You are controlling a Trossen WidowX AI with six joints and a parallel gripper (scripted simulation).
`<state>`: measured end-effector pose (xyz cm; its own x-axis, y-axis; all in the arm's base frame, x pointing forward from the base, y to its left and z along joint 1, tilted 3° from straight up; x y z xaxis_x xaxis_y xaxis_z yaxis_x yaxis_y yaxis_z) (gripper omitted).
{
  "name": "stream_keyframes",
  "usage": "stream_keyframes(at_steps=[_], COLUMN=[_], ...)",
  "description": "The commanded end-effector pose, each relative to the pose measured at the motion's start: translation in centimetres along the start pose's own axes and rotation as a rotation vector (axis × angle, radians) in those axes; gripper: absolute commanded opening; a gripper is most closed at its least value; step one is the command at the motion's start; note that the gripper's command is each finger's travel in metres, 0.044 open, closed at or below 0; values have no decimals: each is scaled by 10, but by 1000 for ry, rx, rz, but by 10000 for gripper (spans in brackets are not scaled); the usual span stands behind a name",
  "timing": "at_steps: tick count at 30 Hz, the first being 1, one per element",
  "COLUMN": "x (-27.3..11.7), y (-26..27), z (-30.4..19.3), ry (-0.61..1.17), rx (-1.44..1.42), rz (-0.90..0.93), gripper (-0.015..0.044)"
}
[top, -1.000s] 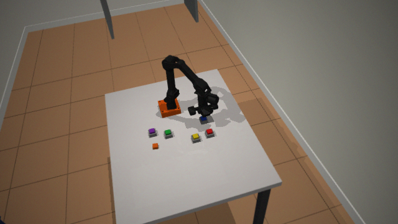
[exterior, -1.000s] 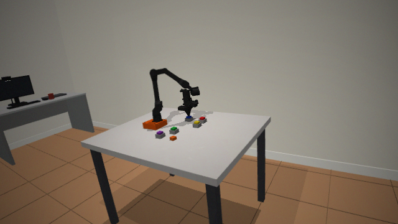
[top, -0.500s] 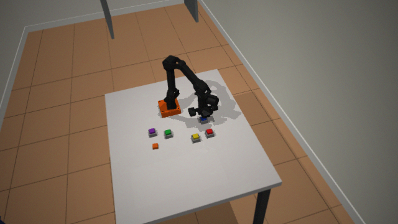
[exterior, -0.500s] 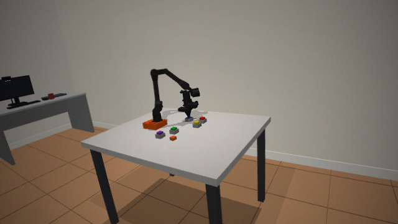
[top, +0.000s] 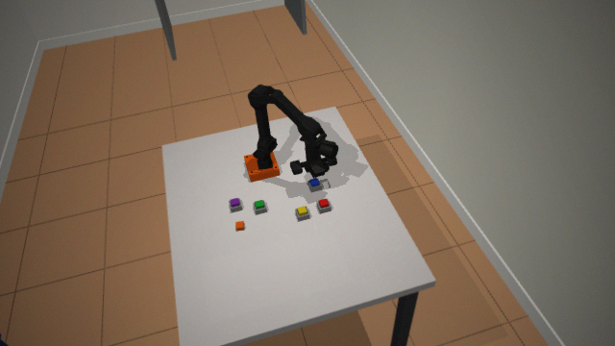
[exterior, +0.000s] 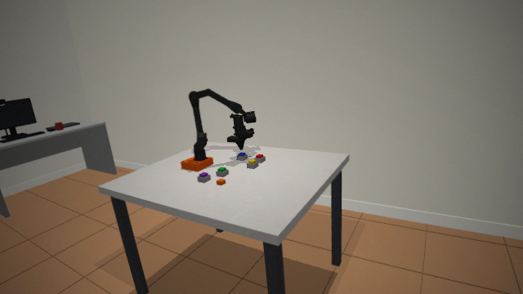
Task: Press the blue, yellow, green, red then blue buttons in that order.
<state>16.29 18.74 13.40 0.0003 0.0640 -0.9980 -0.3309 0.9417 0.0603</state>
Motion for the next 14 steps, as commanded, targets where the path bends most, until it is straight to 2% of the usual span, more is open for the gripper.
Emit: stream_keyframes(at_steps=[1,9,13,14], x=[-9,-62,-67,-67], y=[1,4,4,4], z=[5,65,69,69], ry=[0,-6,-7,-7], rx=[-2,-2,-2,-2], rz=[-3,-3,-3,-3], gripper=[72,283,387,387])
Point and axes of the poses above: the point midway between the two fingers, 35 mm back from their tips, its own x axis out along the fingers, its own y axis across the jaws, z = x × y, the point moved 7 cm from there along -x, back along the fingers, and after that the axes turned 15 degrees about -x, right-handed, at the moved point
